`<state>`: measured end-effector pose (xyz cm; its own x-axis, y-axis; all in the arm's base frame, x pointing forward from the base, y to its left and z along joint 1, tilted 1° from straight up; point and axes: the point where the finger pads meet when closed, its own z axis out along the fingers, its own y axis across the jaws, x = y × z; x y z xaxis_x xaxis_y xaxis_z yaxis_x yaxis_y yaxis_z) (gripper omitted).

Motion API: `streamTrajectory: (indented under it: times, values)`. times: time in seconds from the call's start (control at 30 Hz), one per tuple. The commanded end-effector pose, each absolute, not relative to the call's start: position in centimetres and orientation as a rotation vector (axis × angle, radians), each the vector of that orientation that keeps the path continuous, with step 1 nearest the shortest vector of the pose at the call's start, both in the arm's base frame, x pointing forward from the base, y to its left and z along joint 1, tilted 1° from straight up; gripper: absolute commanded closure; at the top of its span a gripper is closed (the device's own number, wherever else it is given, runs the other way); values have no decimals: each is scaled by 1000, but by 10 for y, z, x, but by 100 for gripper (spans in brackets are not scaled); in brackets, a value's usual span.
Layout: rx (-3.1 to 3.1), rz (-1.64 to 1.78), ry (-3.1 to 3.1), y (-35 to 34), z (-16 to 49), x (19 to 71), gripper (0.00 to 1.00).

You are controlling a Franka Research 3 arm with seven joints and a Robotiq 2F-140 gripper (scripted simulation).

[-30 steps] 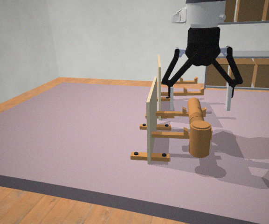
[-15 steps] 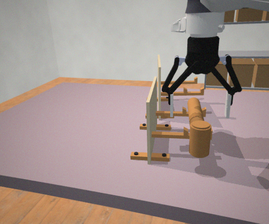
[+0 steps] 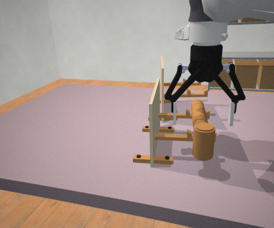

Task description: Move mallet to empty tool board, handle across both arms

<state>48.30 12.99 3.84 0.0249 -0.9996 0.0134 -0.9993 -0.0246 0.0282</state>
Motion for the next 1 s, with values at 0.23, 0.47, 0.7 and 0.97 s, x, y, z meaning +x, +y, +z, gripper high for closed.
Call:
streamTrajectory:
  times: [0.23,0.47,0.7,0.97]
  values:
    - [2225,-3,-2182,129,31,485,0]
    - [2225,-3,-2182,129,27,485,0]
    - [2224,-3,-2182,129,25,485,0]
    - [2224,-3,-2182,129,25,485,0]
